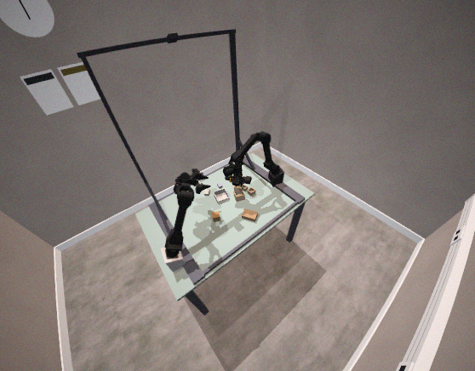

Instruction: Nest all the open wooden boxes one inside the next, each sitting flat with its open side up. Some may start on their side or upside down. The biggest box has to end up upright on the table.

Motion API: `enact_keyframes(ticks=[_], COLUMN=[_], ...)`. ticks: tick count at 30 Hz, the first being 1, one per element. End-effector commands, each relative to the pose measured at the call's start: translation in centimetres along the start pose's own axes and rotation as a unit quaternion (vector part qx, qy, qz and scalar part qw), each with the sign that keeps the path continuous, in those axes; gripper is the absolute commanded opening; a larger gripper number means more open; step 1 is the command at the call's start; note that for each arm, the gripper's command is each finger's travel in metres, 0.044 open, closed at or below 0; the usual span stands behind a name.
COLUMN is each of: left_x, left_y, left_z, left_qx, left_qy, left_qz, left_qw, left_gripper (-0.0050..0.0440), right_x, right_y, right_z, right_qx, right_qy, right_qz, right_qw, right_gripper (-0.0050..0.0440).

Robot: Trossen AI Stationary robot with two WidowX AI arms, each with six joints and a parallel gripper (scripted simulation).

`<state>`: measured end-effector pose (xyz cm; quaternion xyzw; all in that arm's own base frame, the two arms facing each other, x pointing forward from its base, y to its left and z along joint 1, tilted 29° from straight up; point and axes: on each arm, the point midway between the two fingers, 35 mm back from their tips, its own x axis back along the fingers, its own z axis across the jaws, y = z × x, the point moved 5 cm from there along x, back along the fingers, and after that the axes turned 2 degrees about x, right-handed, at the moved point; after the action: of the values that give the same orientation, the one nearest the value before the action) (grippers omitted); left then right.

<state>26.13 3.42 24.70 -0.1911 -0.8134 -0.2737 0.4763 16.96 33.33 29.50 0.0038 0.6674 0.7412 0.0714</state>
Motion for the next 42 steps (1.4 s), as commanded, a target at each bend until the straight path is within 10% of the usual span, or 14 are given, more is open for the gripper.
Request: enact_keyframes(ticks=[1, 19, 42], left_x=[0.73, 0.73, 0.72], left_y=[0.07, 0.06, 0.06], left_z=[-0.25, -0.24, -0.24], left_qx=[0.009, 0.258, 0.588], left_qy=[-0.008, -0.01, -0.012], left_qz=[-0.01, -0.007, -0.003], left_qw=[1.0, 0.966, 0.809], left_gripper=[0.0245, 0.0245, 0.0245], right_x=[-0.02, -0.02, -0.02], right_y=[0.78, 0.78, 0.78], right_z=[-0.04, -0.04, -0.04], right_qx=[-0.01, -0.01, -0.01], right_qy=[-0.002, -0.002, -0.002], right_qz=[-0.003, -0.003, -0.003], right_qw=[1.0, 1.0, 1.0], right_gripper=[0.04, 0.04, 0.04])
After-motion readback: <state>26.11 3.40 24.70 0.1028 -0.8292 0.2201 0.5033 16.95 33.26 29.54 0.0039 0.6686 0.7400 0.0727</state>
